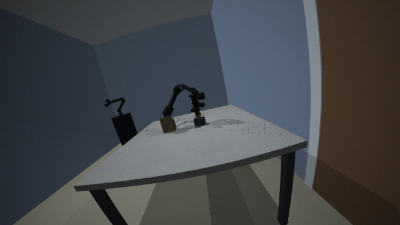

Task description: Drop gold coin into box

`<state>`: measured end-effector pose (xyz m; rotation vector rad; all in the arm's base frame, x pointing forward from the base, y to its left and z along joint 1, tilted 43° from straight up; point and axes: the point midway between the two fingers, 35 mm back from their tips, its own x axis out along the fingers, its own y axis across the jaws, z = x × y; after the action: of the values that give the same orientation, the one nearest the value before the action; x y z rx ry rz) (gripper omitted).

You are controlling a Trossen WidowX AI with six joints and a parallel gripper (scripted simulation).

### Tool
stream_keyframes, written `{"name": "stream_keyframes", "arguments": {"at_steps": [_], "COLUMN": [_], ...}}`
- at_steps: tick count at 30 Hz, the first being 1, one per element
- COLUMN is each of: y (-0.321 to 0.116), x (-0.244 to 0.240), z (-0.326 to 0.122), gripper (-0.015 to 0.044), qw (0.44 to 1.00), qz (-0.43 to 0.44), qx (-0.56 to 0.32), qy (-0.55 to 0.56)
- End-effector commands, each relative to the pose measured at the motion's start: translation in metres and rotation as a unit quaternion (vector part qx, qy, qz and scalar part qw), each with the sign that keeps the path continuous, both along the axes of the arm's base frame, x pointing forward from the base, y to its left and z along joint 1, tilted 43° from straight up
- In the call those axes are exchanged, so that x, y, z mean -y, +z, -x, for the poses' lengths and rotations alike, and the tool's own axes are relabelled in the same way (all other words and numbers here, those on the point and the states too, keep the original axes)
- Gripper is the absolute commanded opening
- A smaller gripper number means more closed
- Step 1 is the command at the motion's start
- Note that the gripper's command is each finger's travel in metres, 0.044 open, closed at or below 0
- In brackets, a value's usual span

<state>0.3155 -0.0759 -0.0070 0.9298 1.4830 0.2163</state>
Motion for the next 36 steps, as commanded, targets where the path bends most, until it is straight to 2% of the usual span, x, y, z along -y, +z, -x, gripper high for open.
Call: {"name": "stream_keyframes", "arguments": {"at_steps": [1,5,11,20,30,31,36], "y": [-0.002,-0.003,-0.001,-0.001,0.028,0.037,0.045], "x": [-0.002,-0.002,-0.001,-0.001,0.025,0.033,0.038], "z": [0.000,0.000,0.000,0.000,0.006,0.009,0.012], "gripper": [0.0000,0.0000,0.0157,0.0161,0.0423,0.0440,0.0440], "qw": [1.000,1.000,1.000,1.000,1.000,1.000,1.000], "qz": [-0.004,-0.004,0.000,0.000,-0.002,-0.004,-0.005], "qx": [-0.002,-0.002,0.000,0.000,-0.002,-0.003,-0.004], "qy": [-0.002,-0.002,0.000,0.000,-0.001,-0.002,-0.002]}}
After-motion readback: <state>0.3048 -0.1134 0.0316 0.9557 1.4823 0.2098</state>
